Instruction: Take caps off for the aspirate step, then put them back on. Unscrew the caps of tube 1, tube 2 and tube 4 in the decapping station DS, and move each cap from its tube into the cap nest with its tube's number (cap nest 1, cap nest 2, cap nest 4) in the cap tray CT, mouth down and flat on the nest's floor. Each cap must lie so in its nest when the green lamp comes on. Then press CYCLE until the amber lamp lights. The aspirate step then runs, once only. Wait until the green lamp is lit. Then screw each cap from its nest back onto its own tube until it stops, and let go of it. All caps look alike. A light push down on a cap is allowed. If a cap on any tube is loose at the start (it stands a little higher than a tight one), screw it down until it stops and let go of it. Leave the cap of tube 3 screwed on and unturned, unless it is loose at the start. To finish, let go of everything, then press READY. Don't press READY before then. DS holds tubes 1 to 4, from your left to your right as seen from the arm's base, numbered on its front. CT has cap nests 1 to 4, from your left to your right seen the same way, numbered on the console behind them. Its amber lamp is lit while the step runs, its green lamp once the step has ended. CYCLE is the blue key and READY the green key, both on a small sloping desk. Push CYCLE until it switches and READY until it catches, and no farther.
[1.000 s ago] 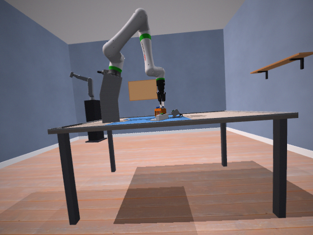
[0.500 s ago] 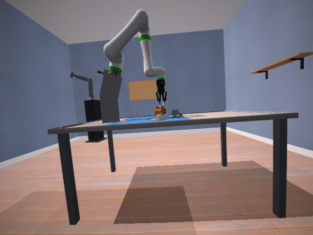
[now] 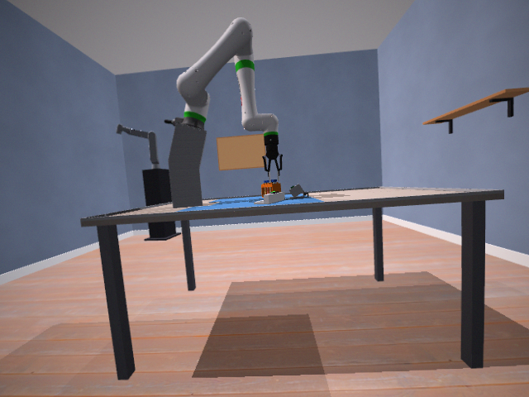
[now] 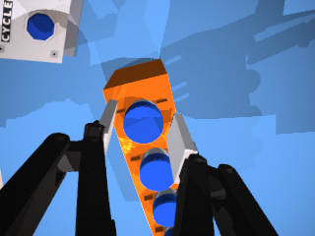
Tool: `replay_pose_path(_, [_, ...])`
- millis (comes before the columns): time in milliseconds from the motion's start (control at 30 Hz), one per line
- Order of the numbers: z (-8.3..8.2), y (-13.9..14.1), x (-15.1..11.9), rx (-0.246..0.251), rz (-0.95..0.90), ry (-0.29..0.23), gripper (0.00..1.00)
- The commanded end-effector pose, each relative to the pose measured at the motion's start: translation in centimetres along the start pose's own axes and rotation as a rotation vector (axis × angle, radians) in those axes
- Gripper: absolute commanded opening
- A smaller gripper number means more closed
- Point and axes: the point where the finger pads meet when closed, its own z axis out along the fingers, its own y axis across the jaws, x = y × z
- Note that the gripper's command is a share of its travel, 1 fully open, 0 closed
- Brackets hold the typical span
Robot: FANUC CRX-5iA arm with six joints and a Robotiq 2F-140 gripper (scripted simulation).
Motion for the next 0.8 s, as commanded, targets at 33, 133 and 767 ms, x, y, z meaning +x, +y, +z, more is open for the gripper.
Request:
replay_pose_path(33, [0.0,0.0,0.0,-0.005,0.001,0.003,0.35])
replay_pose_path(133, [0.0,0.0,0.0,-0.005,0.001,0.003,0.35])
replay_pose_path(767, [-3.6,0.0,0.0,-0.005,0.001,0.003,0.35])
